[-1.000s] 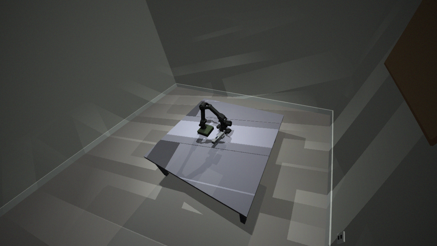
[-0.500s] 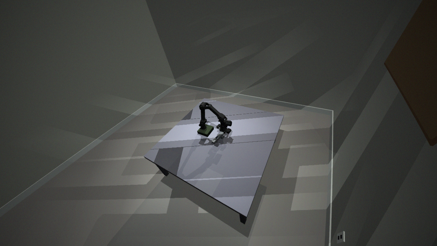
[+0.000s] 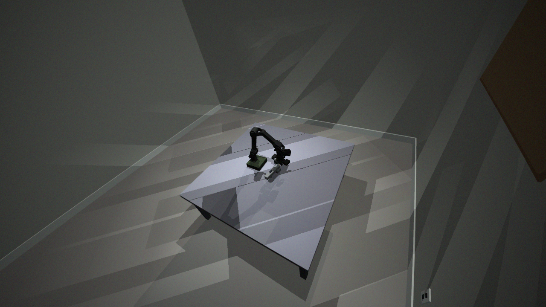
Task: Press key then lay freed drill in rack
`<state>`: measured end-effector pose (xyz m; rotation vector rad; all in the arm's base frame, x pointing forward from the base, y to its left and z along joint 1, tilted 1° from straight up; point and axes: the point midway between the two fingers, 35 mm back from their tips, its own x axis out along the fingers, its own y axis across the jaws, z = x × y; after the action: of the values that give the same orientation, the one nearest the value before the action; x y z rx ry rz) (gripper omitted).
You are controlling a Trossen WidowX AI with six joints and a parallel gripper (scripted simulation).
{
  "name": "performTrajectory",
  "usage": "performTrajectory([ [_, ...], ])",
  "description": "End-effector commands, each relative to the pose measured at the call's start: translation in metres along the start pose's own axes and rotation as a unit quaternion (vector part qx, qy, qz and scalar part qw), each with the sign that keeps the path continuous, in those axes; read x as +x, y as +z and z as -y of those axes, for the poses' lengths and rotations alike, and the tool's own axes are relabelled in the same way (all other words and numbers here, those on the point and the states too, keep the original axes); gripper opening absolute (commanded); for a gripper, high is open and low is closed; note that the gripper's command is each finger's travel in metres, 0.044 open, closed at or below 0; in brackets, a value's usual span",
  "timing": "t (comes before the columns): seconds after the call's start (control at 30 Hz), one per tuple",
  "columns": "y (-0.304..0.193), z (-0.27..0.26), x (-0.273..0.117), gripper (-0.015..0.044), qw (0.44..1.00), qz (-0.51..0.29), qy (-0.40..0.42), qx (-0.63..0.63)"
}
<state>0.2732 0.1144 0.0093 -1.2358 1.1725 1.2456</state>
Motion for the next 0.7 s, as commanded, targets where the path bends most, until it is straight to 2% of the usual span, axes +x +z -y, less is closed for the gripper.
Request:
performTrajectory([
  [0.0, 0.008, 0.002, -0.001, 0.0, 1.0, 0.003, -0.001, 0.002],
  [0.5, 0.03, 0.003, -0.001, 0.0, 1.0, 0.004, -0.001, 0.002],
  [0.67, 0.023, 0.001, 0.0, 0.0131, 1.0, 0.001, 0.0, 0.0],
])
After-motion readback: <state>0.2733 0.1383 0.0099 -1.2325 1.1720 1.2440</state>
